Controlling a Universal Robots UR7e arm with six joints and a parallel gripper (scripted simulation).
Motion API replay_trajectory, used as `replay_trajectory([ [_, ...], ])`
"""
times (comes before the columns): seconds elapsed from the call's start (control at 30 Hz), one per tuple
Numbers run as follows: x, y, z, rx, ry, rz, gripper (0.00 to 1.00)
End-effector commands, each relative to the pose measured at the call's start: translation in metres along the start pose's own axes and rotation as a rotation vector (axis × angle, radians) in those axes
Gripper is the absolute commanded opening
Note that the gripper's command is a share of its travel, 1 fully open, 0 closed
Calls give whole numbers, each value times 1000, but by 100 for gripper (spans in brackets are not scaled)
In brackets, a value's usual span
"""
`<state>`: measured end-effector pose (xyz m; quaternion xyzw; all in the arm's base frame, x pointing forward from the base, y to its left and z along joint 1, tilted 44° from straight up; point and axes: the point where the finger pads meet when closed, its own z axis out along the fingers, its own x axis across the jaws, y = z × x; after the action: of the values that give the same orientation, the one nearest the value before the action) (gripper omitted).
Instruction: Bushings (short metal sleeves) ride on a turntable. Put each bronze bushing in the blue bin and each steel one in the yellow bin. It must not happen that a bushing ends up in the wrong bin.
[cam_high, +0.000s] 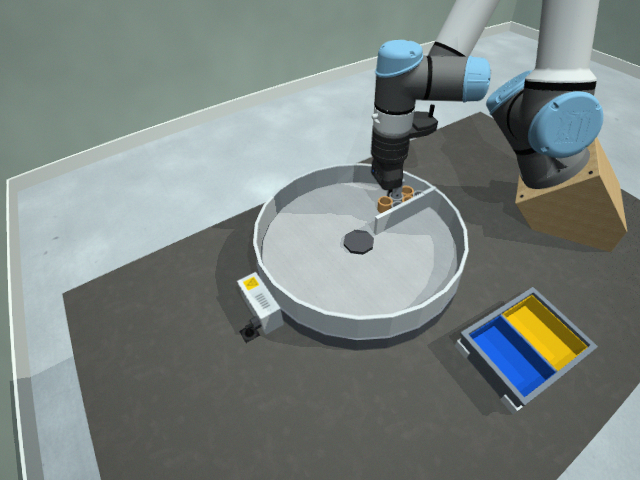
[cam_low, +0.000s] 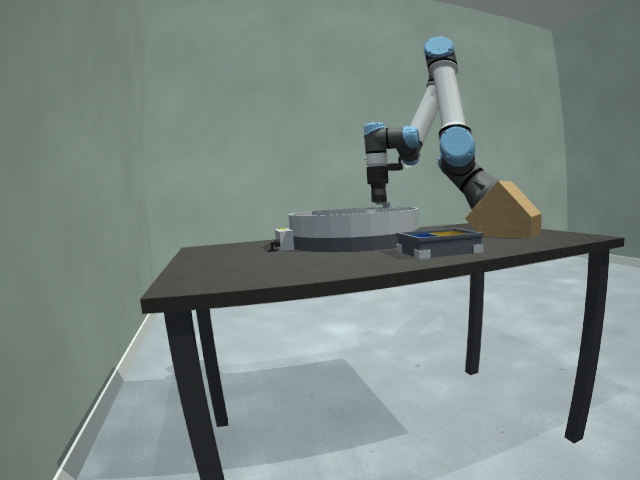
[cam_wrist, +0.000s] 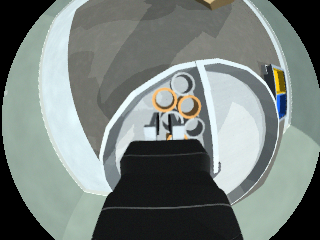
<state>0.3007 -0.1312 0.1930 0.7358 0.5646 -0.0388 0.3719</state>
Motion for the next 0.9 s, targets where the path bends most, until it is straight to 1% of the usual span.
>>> replay_trajectory([
  [0.0, 0, 0, 2, -1, 0, 0, 40],
  [0.23, 0, 0, 2, -1, 0, 0, 40],
  [0.27, 0, 0, 2, -1, 0, 0, 0],
  [0.87, 0, 1, 1, -2, -1, 0, 0],
])
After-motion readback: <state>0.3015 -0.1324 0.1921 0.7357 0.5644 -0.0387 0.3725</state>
